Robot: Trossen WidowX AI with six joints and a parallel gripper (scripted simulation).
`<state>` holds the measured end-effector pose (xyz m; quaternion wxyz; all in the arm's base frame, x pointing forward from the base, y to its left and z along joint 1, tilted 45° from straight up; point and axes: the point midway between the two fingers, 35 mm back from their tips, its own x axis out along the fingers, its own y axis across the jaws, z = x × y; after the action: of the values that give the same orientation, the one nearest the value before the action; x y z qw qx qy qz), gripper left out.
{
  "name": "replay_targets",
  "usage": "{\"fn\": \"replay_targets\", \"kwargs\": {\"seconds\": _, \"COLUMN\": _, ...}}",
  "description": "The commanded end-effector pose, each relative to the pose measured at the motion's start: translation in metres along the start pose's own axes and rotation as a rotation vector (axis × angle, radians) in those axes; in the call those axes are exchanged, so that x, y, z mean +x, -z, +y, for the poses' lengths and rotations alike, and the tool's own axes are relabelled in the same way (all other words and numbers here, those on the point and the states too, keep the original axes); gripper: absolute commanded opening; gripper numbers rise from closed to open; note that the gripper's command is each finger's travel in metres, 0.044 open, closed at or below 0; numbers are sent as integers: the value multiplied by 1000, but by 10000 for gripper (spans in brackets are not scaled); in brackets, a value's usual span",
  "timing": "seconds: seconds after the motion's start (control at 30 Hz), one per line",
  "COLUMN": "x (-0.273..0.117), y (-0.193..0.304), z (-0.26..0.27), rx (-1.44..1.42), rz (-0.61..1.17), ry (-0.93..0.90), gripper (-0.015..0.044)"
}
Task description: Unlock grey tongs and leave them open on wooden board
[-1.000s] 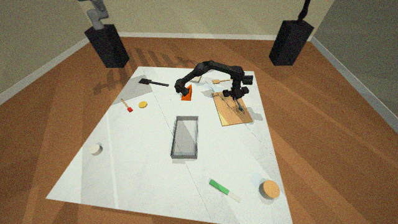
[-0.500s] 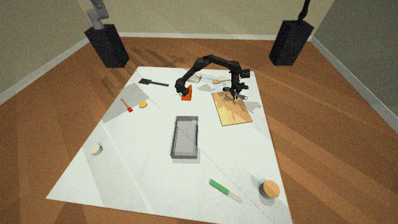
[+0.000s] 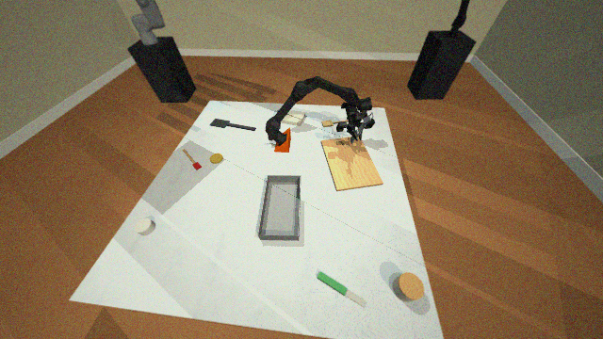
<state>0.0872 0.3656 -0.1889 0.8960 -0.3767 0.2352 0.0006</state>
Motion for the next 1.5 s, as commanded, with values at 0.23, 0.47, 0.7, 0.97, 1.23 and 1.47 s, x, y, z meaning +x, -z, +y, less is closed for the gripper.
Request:
{"fn": "replay_targets", "kwargs": {"seconds": 0.23, "x": -3, "y": -7, "z": -1, "rx": 20, "rz": -42, "ry": -2, "gripper": -150}}
{"fn": "replay_targets", "kwargs": {"seconds": 0.47, "x": -3, "y": -7, "z": -1, "rx": 20, "rz": -42, "ry": -2, "gripper": -150}}
{"fn": "replay_targets", "kwargs": {"seconds": 0.7, "x": -3, "y": -7, "z": -1, "rx": 20, "rz": -42, "ry": -2, "gripper": -150}}
{"fn": "replay_targets", "kwargs": {"seconds": 0.97, "x": -3, "y": -7, "z": -1, "rx": 20, "rz": -42, "ry": -2, "gripper": -150}}
{"fn": "replay_targets", "kwargs": {"seconds": 1.23, "x": 1, "y": -5, "z": -1, "rx": 18, "rz": -4, "ry": 1, "gripper": -150}}
{"fn": "replay_targets", "kwargs": {"seconds": 1.47, "x": 23, "y": 8, "z": -2, "rx": 10, "rz": 239, "ry": 16, "gripper": -150}}
